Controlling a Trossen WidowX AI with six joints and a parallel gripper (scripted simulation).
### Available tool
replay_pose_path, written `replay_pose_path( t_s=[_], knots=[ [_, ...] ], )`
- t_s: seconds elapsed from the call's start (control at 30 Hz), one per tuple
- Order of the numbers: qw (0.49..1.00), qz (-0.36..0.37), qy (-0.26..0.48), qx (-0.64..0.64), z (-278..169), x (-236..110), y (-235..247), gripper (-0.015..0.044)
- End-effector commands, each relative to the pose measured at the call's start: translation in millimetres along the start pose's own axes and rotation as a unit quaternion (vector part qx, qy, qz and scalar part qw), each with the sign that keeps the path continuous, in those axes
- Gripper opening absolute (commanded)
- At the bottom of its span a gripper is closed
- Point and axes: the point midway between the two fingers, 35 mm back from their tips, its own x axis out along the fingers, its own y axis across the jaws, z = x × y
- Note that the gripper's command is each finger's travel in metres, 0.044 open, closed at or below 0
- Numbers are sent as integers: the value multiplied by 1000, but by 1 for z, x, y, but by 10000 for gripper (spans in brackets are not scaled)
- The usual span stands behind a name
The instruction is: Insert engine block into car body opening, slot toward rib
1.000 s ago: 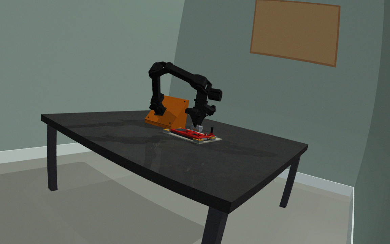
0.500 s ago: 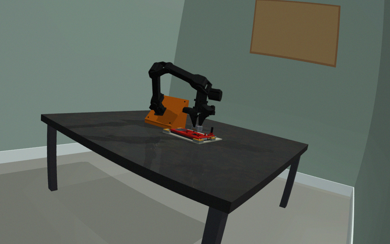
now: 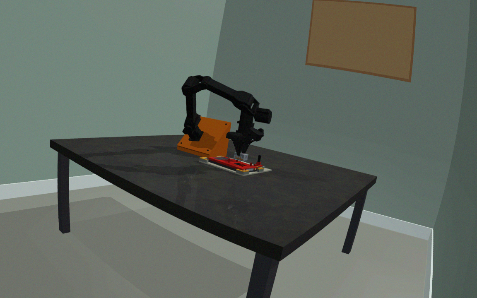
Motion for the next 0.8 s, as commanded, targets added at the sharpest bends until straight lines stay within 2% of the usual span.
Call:
replay_pose_path(
  t_s=[0.0, 0.37, 0.77],
  knots=[
    [1000, -1, -2, 7, 0, -1, -1, 159],
    [988, -1, -2, 152, 1, -1, -1, 159],
    [1000, -1, -2, 16, 0, -1, -1, 159]
  ],
)
